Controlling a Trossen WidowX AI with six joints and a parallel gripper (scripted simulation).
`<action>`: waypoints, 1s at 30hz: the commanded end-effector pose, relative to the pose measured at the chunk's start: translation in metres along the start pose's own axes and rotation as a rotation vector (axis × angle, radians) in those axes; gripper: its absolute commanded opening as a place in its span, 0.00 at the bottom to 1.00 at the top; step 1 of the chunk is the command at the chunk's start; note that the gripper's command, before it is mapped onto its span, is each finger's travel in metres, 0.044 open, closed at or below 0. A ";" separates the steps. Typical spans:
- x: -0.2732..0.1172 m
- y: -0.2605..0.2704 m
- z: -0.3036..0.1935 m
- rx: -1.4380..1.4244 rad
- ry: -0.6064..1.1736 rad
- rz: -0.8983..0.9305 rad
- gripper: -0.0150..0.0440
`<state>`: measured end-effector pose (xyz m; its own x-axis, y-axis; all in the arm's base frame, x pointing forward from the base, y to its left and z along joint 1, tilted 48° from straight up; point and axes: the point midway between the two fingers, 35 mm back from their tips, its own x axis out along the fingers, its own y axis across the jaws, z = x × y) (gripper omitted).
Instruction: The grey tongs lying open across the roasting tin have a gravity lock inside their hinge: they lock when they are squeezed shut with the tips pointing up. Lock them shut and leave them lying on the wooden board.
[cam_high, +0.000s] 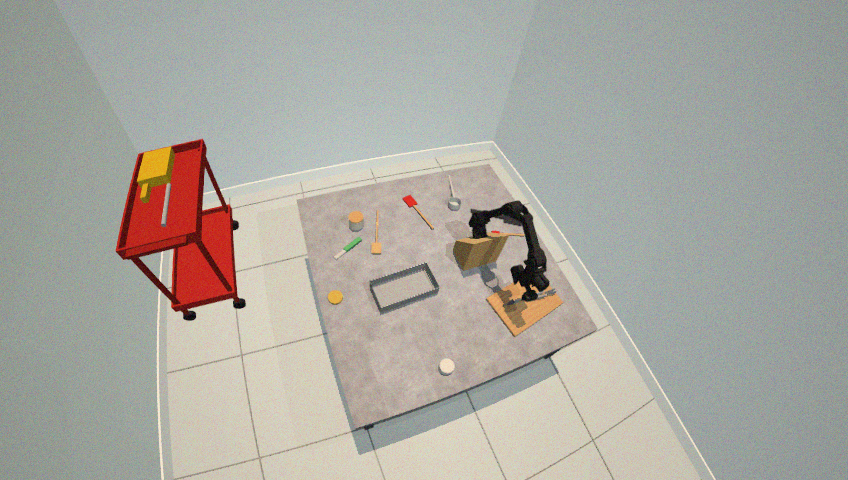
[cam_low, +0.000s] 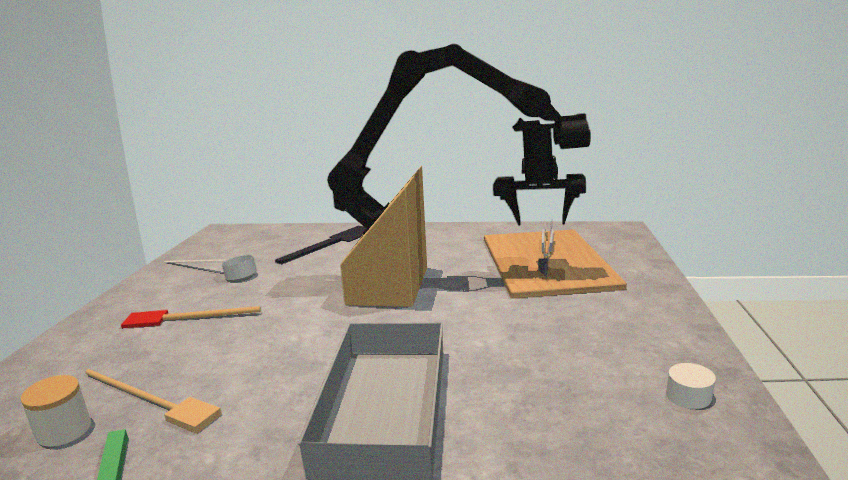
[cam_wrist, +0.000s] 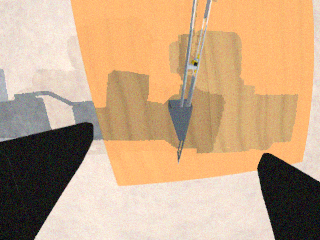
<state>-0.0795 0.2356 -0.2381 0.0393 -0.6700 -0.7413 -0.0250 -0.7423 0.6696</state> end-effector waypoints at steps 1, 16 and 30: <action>-0.039 0.014 -0.054 -0.008 0.028 0.045 1.00; -0.094 0.017 -0.060 0.005 0.018 0.043 1.00; -0.094 0.017 -0.060 0.005 0.018 0.043 1.00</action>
<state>-0.0232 0.2860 -0.1544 0.0606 -0.7011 -0.7104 -0.0264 -0.7126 0.7010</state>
